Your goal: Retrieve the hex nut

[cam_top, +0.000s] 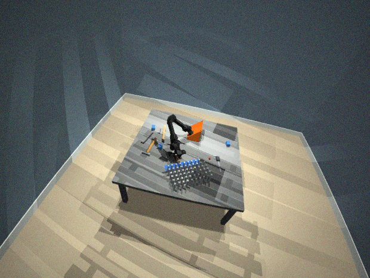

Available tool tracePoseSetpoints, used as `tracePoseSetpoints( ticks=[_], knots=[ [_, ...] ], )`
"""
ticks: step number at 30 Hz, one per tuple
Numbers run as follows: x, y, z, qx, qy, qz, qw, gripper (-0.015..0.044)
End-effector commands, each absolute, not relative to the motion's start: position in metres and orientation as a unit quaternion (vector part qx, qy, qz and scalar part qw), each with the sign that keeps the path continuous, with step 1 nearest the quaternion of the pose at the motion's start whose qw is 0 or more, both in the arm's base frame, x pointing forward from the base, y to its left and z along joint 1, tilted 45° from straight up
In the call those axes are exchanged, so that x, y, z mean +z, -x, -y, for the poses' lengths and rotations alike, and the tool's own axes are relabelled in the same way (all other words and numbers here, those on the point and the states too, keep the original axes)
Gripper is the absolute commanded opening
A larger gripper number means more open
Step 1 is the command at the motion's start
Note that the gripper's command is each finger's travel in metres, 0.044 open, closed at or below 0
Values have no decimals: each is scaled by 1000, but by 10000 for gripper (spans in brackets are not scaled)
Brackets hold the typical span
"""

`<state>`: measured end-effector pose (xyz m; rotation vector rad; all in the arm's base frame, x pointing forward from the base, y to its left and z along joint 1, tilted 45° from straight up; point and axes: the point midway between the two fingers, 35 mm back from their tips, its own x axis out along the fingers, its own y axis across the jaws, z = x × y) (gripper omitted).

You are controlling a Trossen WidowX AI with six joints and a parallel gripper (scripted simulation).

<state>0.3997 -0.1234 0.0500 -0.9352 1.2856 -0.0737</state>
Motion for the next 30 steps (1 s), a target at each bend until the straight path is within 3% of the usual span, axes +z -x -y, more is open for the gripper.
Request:
tracePoseSetpoints(
  ticks=[1,30],
  knots=[
    [50,-397,124,-30,419,-576,701,0],
    [56,-379,129,-30,419,-576,701,0]
  ],
)
